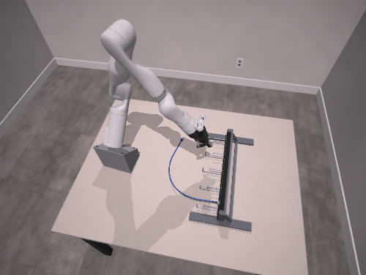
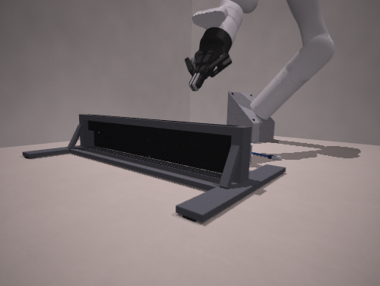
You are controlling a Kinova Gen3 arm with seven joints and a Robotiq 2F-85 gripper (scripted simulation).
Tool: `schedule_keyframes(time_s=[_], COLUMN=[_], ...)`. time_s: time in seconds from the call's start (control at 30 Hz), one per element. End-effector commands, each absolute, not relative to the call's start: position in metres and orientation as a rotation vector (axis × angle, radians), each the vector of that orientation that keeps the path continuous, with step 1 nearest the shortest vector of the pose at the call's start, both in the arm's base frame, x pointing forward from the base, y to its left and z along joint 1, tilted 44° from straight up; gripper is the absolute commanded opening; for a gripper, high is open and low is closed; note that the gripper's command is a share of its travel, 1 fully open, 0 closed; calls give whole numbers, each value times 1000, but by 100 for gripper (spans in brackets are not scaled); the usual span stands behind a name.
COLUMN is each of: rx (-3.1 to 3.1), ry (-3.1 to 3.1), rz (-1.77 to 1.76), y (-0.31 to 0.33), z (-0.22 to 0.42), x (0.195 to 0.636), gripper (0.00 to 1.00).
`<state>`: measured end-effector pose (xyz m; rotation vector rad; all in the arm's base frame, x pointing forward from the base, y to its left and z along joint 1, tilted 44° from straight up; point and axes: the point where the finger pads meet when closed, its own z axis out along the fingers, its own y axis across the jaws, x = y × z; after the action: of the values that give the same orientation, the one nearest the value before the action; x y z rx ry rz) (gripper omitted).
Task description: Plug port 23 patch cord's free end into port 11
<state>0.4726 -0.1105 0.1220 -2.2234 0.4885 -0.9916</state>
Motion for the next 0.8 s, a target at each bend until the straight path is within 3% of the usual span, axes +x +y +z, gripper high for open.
schedule_keyframes(time_s=[0.0, 0.77], rx=[-2218, -2218], ry=[530, 530], rz=[-1011, -1010], y=[-134, -152], z=[131, 155], x=[457, 420], gripper=[0, 0])
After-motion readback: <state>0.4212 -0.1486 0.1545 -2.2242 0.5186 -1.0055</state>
